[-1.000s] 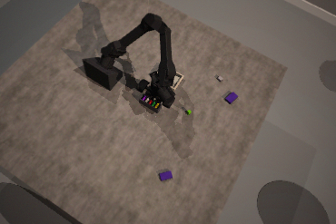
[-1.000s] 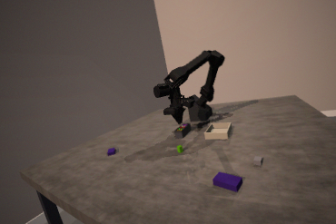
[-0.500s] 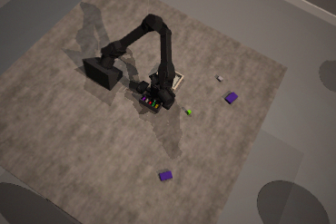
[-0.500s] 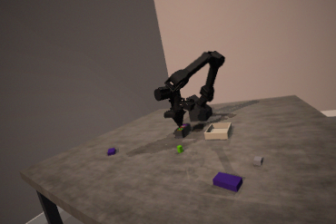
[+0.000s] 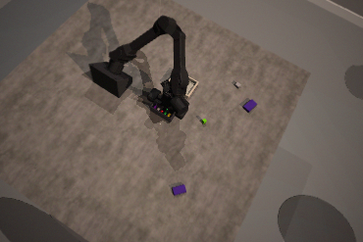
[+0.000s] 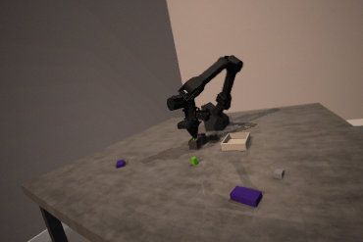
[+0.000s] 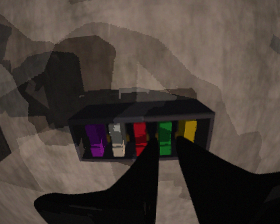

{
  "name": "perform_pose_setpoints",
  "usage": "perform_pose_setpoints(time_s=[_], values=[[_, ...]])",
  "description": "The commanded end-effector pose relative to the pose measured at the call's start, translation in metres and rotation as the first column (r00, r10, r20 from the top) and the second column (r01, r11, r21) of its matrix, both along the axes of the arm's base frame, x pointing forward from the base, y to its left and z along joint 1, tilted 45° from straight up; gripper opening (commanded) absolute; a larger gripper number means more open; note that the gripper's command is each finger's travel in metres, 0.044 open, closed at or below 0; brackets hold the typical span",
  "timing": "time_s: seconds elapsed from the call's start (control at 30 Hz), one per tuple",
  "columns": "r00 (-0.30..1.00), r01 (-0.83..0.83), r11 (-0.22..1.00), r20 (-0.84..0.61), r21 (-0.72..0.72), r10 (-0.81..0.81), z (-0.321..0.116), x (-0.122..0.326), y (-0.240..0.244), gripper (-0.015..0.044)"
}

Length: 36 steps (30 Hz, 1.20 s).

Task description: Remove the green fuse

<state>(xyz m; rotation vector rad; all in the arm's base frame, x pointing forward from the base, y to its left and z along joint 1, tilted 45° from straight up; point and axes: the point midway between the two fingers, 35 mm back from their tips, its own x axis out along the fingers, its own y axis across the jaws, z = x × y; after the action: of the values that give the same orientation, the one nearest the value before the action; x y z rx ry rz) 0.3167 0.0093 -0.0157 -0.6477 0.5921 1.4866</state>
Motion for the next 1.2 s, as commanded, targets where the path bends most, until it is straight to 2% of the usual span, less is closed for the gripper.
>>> perform_pose_setpoints(time_s=[0.0,0.37,0.73,1.17], values=[[1.000,0.004,1.000,-0.005,0.004,-0.004,-0.0029,-0.0002,0.0025,0.0071],[1.000,0.004,1.000,-0.005,0.005,-0.004,-0.0065,-0.0002,0.0062,0.0071],[1.000,0.000,1.000,-0.001,0.001,0.000,-0.0054,-0.0002,0.0053,0.0000],[1.000,0.001,1.000,-0.001,0.000,-0.001,-0.0023,0.0001,0.0020,0.0000]])
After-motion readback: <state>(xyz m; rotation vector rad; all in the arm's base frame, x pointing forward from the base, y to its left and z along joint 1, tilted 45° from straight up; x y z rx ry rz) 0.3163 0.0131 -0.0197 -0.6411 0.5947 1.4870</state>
